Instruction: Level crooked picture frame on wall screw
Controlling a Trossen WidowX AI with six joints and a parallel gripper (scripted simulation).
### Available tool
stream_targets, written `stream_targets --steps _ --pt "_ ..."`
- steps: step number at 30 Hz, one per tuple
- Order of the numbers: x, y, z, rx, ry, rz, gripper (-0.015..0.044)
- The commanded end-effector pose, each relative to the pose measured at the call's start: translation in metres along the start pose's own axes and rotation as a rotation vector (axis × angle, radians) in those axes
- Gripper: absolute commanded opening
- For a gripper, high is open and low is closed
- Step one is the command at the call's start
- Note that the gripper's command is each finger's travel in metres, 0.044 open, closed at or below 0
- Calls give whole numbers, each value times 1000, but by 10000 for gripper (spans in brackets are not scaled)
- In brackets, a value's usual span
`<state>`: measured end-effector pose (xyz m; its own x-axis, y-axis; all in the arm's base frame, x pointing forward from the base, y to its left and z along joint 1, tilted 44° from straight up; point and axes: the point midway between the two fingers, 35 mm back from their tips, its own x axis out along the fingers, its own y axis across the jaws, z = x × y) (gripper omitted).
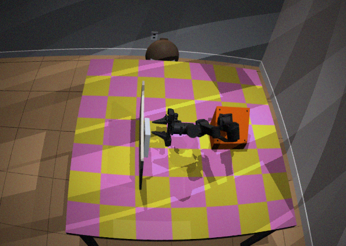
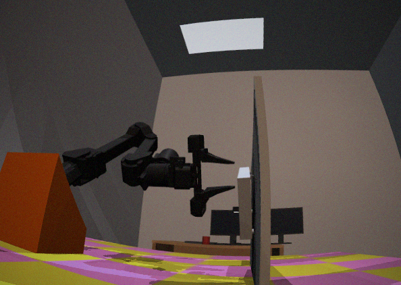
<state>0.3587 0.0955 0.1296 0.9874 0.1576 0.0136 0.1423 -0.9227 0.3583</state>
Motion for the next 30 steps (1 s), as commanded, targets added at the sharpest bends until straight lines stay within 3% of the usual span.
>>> stream_targets --steps 1,13,30 --pt "6 -2 0 3 -1 -7 260" --pt "25 -1 0 3 0 -6 260" --pt "25 -1 0 3 0 -6 260"
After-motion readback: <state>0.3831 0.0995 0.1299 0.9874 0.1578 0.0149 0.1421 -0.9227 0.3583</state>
